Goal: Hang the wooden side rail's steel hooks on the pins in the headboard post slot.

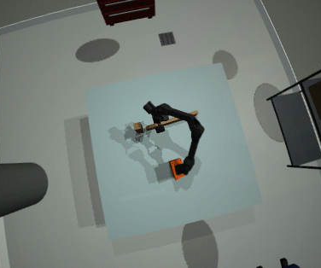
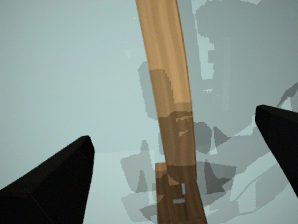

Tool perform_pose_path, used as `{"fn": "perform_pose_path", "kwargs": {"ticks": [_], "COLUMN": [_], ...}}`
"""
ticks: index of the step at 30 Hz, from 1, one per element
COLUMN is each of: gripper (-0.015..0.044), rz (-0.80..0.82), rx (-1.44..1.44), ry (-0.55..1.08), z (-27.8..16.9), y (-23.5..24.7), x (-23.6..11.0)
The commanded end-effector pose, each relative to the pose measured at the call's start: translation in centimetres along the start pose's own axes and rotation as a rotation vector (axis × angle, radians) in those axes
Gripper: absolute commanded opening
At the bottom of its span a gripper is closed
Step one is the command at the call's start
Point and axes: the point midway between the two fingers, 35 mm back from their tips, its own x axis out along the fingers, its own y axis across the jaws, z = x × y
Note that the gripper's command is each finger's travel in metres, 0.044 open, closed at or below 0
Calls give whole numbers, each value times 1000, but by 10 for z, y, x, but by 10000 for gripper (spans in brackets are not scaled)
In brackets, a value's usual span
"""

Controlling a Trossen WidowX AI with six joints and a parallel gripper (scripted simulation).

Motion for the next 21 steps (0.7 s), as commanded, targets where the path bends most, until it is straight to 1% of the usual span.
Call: {"fn": "perform_pose_path", "kwargs": {"ticks": [1, 4, 7, 12, 21], "gripper": [440, 440, 440, 440, 440], "rz": [-15, -15, -15, -15, -14], "rx": [-2, -2, -2, -2, -2], "ry": [-9, -9, -10, -10, -9], "z": [3, 3, 3, 3, 3], "y": [-3, -3, -3, -3, -3], "x": [20, 21, 34, 36, 50]}}
